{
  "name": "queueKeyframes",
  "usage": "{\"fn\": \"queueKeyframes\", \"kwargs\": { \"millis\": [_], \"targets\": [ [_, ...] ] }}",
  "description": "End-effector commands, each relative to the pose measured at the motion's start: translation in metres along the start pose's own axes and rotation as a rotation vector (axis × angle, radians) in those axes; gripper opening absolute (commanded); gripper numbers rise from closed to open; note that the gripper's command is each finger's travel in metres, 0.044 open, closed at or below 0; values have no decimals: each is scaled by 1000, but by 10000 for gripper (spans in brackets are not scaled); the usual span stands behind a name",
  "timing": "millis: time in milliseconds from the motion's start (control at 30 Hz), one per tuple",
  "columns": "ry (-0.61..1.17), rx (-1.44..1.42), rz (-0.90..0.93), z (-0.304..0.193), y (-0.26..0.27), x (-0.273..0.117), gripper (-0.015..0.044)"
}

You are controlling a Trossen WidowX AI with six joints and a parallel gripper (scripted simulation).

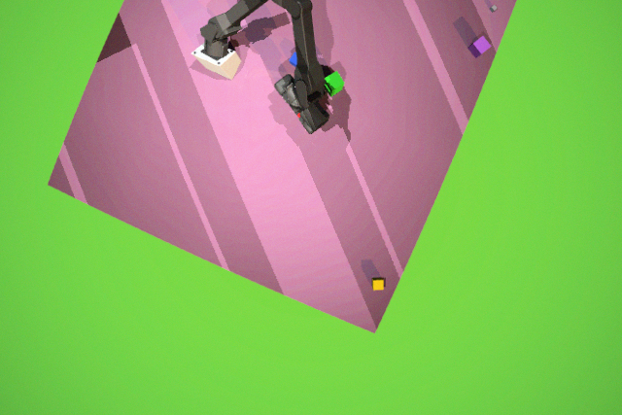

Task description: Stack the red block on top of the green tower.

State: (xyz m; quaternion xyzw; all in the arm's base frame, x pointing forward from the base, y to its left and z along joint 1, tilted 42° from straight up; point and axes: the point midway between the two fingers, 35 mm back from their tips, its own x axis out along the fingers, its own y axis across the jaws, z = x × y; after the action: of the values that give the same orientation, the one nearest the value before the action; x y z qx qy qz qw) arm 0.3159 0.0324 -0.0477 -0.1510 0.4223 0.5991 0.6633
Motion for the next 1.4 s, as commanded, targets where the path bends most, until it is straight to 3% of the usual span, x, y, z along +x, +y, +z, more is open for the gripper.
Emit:
{"fn": "queueKeyframes", "kwargs": {
  "millis": [0,300,533,1100,1367],
  "targets": [
    [5,-5,-8,0,-1,-21,0],
    [7,-4,-9,0,-1,-68,0],
    [7,-4,-9,1,-2,-70,0],
    [1,-6,-9,131,3,-70,0],
    [0,-6,-8,135,4,-69,0]
  ]
}}
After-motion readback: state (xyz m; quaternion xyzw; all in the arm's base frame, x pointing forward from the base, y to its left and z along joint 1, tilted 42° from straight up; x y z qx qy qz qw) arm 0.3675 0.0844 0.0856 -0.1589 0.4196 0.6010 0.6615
